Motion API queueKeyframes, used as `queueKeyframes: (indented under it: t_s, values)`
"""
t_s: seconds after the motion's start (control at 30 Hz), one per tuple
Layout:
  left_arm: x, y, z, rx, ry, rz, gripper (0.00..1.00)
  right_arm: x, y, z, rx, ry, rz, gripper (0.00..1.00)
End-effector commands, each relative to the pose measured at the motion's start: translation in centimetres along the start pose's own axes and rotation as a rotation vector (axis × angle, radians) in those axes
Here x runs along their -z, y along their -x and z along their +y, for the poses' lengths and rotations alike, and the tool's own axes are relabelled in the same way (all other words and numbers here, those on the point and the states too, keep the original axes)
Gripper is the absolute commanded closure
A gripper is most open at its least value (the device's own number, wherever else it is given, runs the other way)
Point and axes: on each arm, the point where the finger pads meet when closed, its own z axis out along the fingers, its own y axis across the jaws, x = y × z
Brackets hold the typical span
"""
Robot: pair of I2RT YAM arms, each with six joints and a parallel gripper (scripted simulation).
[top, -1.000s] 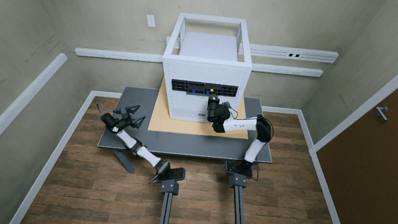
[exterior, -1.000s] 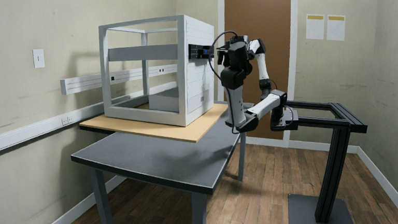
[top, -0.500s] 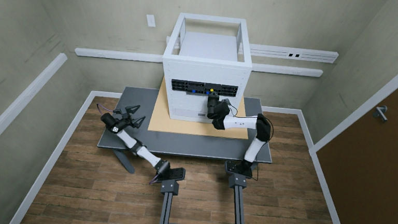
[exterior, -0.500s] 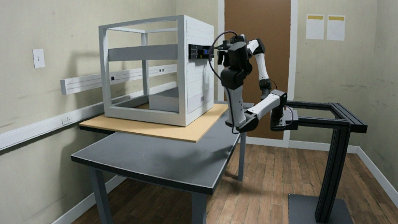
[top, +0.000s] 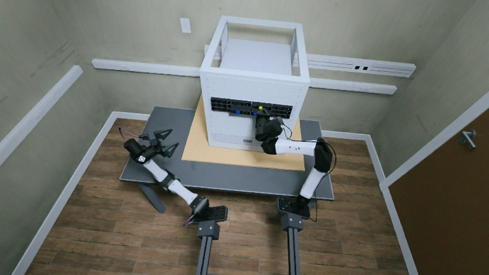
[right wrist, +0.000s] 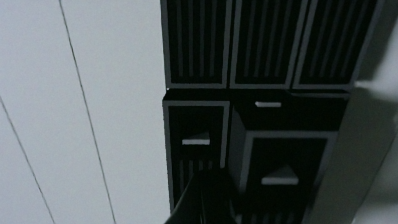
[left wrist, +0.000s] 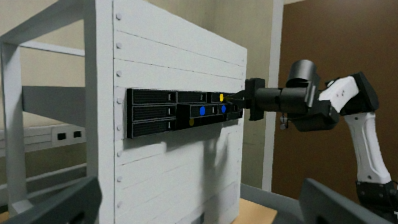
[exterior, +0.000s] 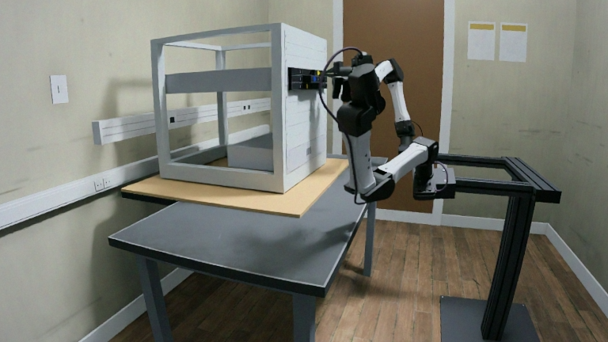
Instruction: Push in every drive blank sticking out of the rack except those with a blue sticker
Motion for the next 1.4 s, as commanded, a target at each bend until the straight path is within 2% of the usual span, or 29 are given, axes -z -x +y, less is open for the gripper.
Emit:
queueKeyframes:
  t_s: [0.0, 0.63, 0.8, 0.97, 1.37]
  values:
    - [-1.1, 1.6, -1.5, -0.045, -0.032, 0.016, 0.00, -0.6, -0.5, 0.9, -0.016, 0.014, 0.015, 1.00]
    - [-1.1, 1.6, -1.5, -0.046, -0.032, 0.017, 0.00, -3.9, -0.5, 0.9, -0.016, 0.013, 0.015, 1.00]
    - [-1.1, 1.6, -1.5, -0.046, -0.032, 0.017, 0.00, -0.7, 0.6, 1.0, -0.024, 0.023, 0.008, 1.00]
    - [-1.1, 1.6, -1.5, -0.046, -0.032, 0.017, 0.00, 2.8, 0.4, 1.0, -0.021, 0.030, 0.014, 1.00]
    - [-1.1, 1.6, -1.5, -0.046, -0.032, 0.017, 0.00, 3.0, 0.8, 1.5, -0.035, 0.035, 0.003, 1.00]
